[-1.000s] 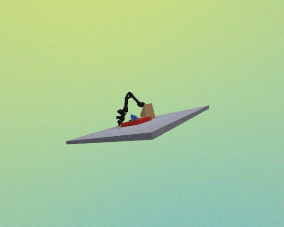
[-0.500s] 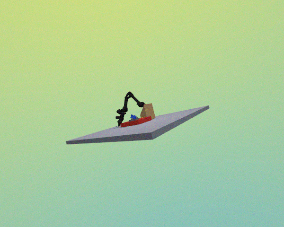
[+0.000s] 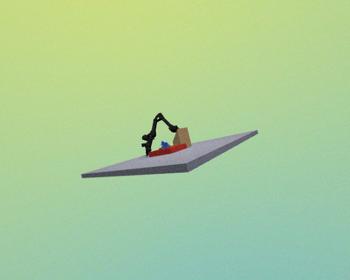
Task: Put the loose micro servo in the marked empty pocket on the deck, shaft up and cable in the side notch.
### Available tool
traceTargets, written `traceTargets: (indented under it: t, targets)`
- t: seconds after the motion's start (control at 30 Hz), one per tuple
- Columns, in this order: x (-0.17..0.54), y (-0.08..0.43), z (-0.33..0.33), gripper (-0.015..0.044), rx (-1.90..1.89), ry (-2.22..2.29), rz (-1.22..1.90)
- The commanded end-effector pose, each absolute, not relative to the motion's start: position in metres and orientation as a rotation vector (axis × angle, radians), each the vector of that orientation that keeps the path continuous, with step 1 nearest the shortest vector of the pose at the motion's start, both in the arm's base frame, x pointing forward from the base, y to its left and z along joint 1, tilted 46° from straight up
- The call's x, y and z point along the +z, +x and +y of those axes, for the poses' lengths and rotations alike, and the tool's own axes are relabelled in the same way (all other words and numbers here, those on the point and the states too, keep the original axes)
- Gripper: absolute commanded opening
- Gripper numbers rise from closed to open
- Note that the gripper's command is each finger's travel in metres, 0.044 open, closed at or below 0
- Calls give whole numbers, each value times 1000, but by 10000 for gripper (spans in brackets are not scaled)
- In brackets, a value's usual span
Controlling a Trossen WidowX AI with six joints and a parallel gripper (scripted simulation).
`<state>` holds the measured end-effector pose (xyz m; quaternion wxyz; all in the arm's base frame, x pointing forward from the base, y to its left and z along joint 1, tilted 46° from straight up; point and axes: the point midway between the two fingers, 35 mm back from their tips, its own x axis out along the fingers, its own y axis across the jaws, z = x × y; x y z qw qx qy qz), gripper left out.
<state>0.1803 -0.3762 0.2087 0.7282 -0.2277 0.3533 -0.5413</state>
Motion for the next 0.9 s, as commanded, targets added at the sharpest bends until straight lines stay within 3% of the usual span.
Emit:
traceTargets:
  t: [0.0, 0.87]
  targets:
    - [198, 192, -367, 440, -1128, -536, 851]
    - [149, 244, -303, 440, -741, -731, 1137]
